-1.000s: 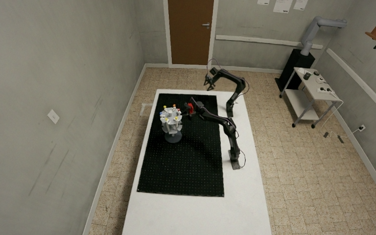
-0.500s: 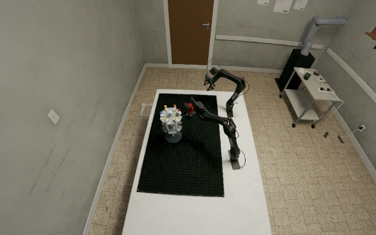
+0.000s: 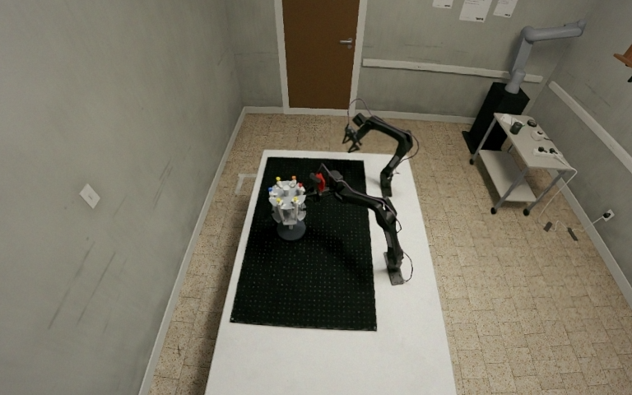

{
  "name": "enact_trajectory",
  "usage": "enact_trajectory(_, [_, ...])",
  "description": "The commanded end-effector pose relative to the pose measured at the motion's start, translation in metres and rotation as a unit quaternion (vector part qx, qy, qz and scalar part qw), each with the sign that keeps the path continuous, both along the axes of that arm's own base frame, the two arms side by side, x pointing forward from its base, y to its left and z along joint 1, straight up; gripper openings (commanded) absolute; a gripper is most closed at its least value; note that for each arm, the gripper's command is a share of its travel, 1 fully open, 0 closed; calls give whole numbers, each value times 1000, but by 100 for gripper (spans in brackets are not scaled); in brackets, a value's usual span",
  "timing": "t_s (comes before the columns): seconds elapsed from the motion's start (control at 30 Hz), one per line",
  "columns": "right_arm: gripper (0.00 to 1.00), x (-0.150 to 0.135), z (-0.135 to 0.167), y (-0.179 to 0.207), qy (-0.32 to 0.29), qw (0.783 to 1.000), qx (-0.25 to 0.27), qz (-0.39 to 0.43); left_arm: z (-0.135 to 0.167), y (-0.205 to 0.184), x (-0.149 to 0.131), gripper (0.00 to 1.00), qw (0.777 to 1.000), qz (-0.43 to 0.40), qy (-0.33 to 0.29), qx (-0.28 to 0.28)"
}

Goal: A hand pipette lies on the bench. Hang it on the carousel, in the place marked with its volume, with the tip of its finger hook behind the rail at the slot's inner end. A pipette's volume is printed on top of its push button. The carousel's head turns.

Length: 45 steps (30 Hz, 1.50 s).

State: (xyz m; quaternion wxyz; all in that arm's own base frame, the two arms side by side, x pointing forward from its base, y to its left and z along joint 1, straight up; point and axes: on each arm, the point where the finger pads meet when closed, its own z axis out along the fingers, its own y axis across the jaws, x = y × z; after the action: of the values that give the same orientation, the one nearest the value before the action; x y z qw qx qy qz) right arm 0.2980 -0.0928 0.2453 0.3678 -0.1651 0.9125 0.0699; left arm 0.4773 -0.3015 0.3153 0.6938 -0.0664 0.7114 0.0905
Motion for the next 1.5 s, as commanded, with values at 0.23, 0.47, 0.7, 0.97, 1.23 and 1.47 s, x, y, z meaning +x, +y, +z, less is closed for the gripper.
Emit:
enact_trajectory(0.23, [100,4,7,-3,-14,1000,-3,1,43,11,-4,12,998,12,-37,-41])
enact_trajectory(0.47, [100,4,7,-3,-14,1000,-3,1,20,-3,-2,12,999,42,-17,-17])
enact_trajectory(0.7, [100,4,7,-3,-14,1000,-3,1,20,5,2,12,994,106,-19,-19])
enact_trajectory(0.97, [100,4,7,-3,-14,1000,-3,1,42,13,-2,12,993,107,-36,-45])
enact_trajectory(1.23, [100,4,7,-3,-14,1000,-3,1,42,13,-2,12,993,107,-36,-45])
enact_trajectory(1.47, [100,4,7,-3,-14,1000,-3,1,42,13,-2,12,993,107,-36,-45])
